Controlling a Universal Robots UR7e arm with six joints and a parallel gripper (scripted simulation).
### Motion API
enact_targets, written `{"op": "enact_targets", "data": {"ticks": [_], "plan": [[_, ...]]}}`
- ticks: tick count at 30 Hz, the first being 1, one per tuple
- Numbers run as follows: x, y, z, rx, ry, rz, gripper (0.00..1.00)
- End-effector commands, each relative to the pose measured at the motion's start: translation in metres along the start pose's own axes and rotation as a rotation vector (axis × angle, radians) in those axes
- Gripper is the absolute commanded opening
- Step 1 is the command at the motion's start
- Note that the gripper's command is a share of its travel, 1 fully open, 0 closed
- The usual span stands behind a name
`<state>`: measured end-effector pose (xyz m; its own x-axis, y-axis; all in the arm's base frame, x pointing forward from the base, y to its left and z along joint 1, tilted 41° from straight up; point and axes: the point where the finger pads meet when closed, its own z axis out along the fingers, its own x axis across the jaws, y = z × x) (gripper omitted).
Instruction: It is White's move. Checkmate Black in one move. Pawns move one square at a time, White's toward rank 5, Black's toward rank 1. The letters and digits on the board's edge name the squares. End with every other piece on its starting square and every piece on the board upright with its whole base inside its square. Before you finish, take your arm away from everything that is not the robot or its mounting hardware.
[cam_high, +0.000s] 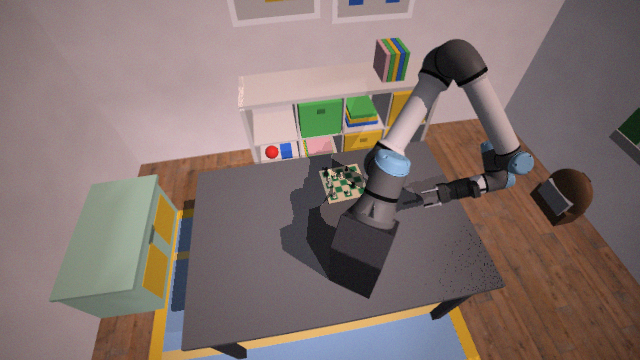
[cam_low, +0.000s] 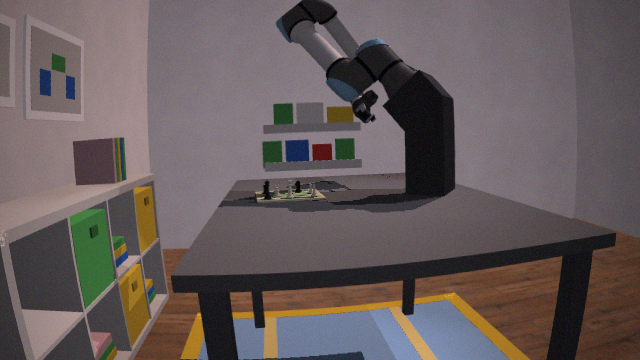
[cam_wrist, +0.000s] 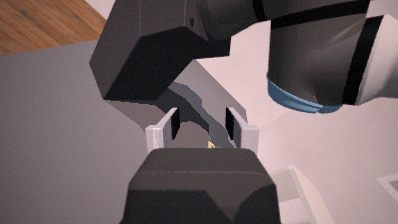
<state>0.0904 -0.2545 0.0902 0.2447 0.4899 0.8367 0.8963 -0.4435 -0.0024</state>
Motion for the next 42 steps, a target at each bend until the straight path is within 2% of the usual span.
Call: {"op": "enact_targets", "data": {"ticks": [1, 20, 26, 32, 34, 38, 42], "plan": [[0.0, 0.0, 0.0, 0.0, -0.001, 0.0, 1.0], [0.0, 0.0, 0.0, 0.0, -0.001, 0.001, 1.0], [-0.001, 0.008, -0.001, 0.004, -0.011, 0.023, 1.0], [-0.004, 0.034, -0.002, 0.012, -0.041, 0.089, 1.0], [-0.004, 0.034, -0.002, 0.012, -0.041, 0.089, 1.0], [-0.005, 0.064, -0.001, 0.017, -0.071, 0.157, 1.0], [-0.003, 0.102, 0.003, 0.018, -0.107, 0.238, 1.0]]}}
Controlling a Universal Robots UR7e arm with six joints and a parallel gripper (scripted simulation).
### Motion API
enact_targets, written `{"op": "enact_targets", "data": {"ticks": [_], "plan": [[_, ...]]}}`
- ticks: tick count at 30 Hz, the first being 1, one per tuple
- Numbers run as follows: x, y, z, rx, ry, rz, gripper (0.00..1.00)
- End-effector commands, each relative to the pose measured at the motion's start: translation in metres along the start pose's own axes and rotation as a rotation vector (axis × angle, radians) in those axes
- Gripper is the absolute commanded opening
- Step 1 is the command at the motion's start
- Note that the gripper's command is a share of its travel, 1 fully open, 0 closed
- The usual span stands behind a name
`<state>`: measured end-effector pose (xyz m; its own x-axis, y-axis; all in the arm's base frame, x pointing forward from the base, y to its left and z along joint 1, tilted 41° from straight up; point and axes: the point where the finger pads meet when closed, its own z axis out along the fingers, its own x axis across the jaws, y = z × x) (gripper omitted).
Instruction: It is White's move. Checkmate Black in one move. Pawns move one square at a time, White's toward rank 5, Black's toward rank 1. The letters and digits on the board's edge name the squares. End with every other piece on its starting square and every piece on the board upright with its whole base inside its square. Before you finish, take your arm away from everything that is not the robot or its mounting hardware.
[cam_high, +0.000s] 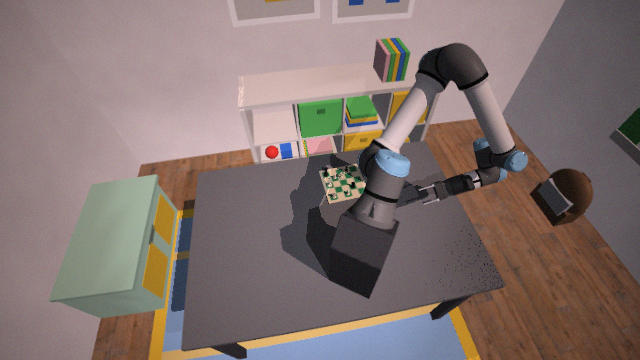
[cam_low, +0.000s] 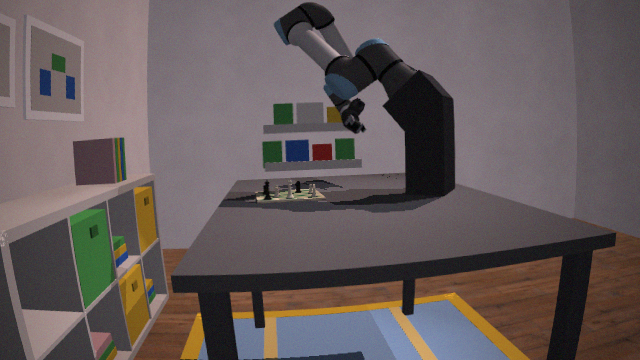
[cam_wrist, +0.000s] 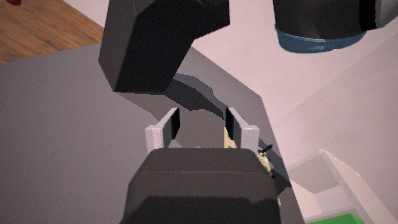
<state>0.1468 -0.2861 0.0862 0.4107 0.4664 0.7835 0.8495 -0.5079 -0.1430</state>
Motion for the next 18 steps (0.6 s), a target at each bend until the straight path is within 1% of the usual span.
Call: {"op": "enact_targets", "data": {"ticks": [1, 7, 9, 13, 18], "plan": [[0.011, 0.047, 0.005, 0.0, -0.043, 0.099, 1.0], [0.036, 0.117, 0.02, -0.012, -0.09, 0.232, 1.0], [0.036, 0.117, 0.02, -0.012, -0.09, 0.232, 1.0], [0.06, 0.164, 0.038, -0.025, -0.111, 0.317, 1.0], [0.095, 0.215, 0.065, -0.041, -0.123, 0.409, 1.0]]}}
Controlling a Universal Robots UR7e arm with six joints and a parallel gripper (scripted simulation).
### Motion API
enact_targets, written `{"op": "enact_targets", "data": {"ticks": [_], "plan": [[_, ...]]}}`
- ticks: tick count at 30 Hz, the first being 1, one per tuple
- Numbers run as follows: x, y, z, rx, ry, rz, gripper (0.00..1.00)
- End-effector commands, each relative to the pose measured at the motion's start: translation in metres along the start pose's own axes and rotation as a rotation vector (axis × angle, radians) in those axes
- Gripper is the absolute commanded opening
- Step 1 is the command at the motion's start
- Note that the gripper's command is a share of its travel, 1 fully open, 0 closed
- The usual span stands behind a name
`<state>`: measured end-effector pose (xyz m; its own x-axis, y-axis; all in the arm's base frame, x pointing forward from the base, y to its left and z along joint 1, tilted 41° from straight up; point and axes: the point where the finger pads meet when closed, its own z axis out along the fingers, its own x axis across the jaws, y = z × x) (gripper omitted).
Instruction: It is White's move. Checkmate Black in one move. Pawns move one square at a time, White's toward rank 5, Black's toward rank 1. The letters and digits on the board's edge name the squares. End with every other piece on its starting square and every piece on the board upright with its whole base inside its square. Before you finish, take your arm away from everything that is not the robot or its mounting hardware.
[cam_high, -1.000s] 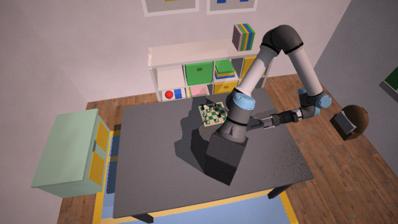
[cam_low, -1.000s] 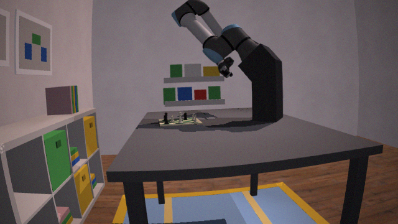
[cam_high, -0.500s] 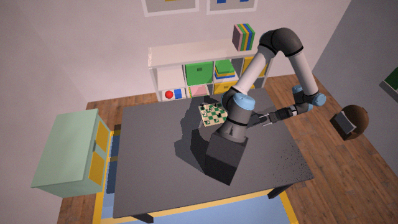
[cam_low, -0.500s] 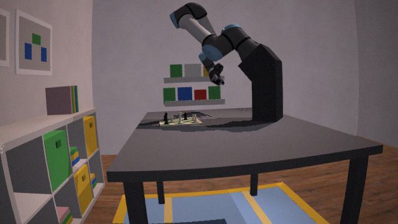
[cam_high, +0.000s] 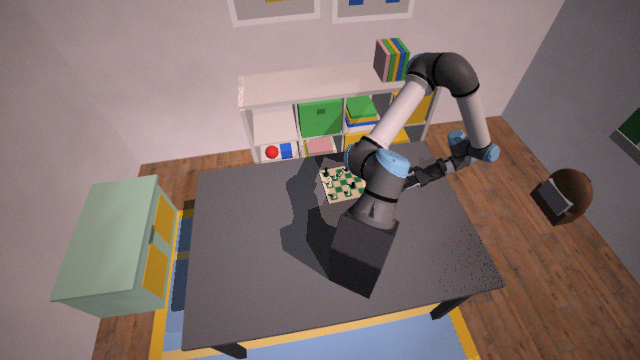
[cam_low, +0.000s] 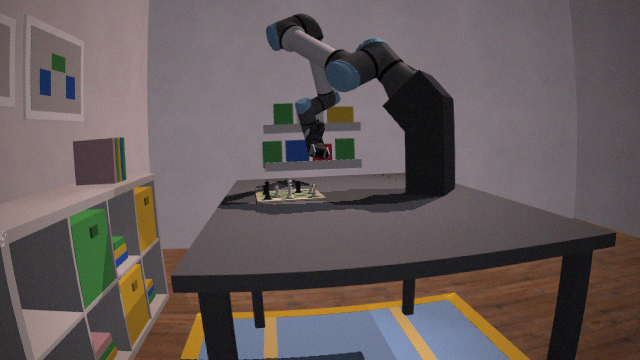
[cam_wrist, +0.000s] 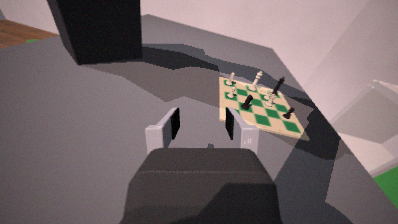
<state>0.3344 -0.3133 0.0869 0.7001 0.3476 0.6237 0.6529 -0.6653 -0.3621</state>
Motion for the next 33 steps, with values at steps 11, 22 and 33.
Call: {"op": "enact_targets", "data": {"ticks": [11, 22, 33], "plan": [[0.122, 0.065, 0.059, -0.017, -0.006, 0.189, 1.0], [0.153, 0.074, 0.076, -0.015, -0.001, 0.23, 1.0], [0.154, 0.074, 0.076, -0.015, -0.001, 0.23, 1.0]]}}
